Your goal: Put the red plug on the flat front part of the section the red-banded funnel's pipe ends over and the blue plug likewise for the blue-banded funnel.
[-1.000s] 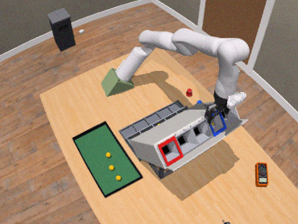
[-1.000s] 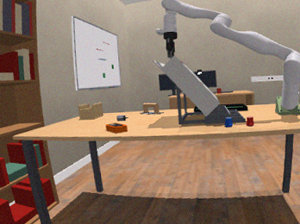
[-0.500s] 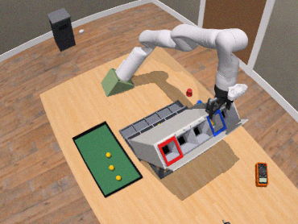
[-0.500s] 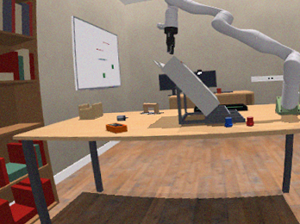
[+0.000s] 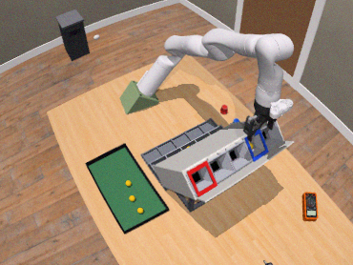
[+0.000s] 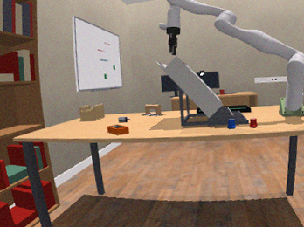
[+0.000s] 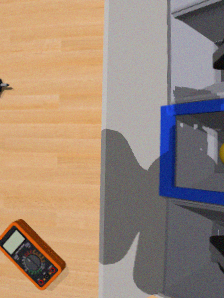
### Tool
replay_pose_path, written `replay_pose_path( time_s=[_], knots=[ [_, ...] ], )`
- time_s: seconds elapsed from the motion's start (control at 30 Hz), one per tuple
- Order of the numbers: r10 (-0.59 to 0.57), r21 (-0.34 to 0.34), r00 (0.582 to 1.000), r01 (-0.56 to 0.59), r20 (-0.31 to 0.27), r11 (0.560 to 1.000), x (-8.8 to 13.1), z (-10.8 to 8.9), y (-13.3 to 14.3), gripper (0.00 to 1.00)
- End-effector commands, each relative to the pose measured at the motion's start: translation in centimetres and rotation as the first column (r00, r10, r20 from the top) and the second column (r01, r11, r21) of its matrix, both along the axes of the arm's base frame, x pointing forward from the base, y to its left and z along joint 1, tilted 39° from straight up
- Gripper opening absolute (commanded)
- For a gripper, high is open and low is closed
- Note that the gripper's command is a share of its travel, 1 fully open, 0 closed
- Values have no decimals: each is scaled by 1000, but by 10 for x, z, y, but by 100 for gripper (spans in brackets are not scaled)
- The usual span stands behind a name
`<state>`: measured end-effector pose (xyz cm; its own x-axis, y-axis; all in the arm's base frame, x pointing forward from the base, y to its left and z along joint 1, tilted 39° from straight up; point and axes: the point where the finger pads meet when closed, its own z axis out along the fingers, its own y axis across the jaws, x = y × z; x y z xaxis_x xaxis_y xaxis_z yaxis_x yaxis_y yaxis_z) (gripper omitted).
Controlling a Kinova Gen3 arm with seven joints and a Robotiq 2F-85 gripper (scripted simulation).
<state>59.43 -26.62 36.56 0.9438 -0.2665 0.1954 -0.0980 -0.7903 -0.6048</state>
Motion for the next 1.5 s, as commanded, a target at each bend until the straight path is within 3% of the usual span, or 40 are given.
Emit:
replay_pose_path(
  time_s=[0.0,1.27,1.3,1.47],
  knots=[
    [80,34,993,-78,-92,996,0,1,-1,100],
    [81,35,992,-78,-92,996,0,1,-2,100],
    [72,31,994,-69,-81,997,-72,-7,13,100],
    [72,31,994,-69,-81,997,-89,-7,16,100]
  ],
)
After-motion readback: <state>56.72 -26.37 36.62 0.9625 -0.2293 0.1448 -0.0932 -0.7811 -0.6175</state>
